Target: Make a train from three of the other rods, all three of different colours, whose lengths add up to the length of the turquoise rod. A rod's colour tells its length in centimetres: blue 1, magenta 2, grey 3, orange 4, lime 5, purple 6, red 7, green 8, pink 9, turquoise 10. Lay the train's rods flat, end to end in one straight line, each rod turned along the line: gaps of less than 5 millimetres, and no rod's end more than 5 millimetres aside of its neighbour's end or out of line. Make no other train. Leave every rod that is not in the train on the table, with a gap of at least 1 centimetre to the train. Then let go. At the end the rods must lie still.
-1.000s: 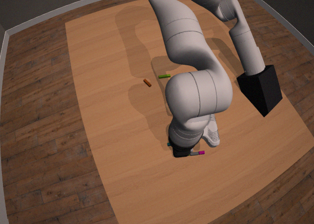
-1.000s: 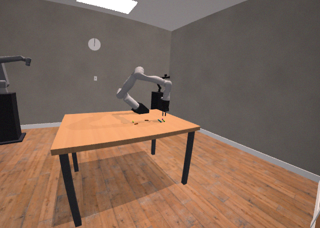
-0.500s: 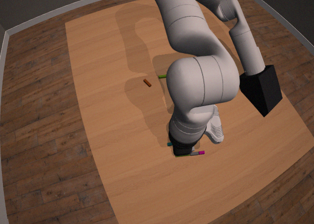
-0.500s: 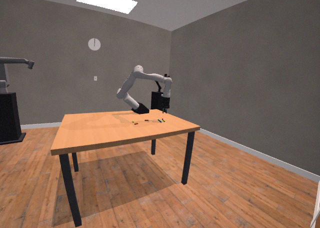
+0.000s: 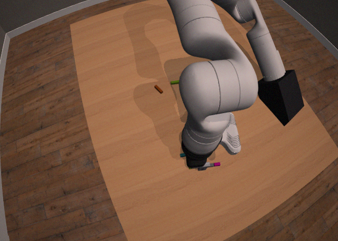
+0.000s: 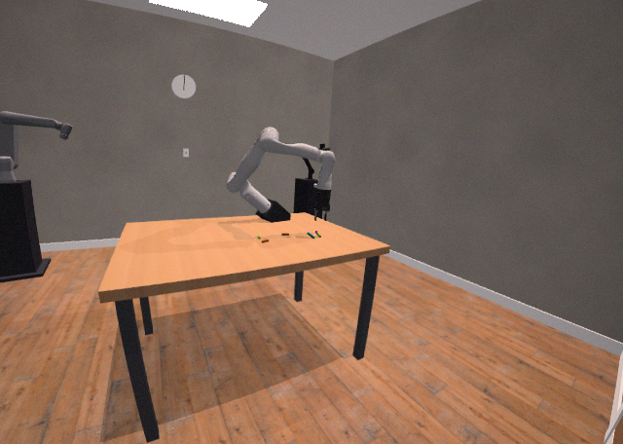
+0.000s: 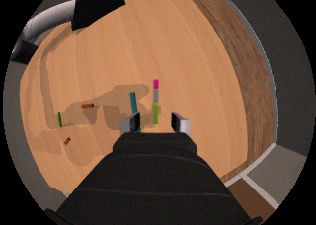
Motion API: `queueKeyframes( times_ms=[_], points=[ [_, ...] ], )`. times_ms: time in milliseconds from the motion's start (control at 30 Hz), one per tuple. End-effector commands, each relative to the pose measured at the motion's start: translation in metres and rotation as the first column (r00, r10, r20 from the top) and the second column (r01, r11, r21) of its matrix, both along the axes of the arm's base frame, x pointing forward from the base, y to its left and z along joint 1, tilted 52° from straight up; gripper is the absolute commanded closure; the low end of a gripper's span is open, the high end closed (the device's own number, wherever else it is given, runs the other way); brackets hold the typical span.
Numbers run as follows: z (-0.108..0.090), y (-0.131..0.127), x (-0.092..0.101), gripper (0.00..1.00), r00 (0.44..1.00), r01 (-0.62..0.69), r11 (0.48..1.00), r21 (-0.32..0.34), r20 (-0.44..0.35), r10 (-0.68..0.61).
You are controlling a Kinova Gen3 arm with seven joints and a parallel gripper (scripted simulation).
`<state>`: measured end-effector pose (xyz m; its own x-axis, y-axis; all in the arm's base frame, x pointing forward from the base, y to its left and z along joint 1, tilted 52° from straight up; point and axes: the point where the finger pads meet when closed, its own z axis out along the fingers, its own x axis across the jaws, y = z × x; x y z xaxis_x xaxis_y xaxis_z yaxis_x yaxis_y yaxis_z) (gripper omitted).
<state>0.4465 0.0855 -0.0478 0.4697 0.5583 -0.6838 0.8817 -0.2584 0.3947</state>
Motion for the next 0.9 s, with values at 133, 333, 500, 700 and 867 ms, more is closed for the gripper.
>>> queueKeyframes(
  times_ms=[133,333,500,700,867],
  points=[
    [0.001,0.002,0.0,0.0,1.0,-0.001,1.0,0.001,0.001,0.001],
    [0.006,0.008,0.0,0.0,1.0,-0.001,1.0,0.001,0.001,0.001],
    [0.019,0.025,-0.001,0.0,1.0,-0.001,1.0,0.001,0.001,0.001],
    [0.039,0.051,-0.003,0.0,1.0,-0.001,1.0,0.001,0.001,0.001],
    [0.047,0.061,-0.003,0.0,1.0,-0.001,1.0,0.001,0.001,0.001]
  ],
)
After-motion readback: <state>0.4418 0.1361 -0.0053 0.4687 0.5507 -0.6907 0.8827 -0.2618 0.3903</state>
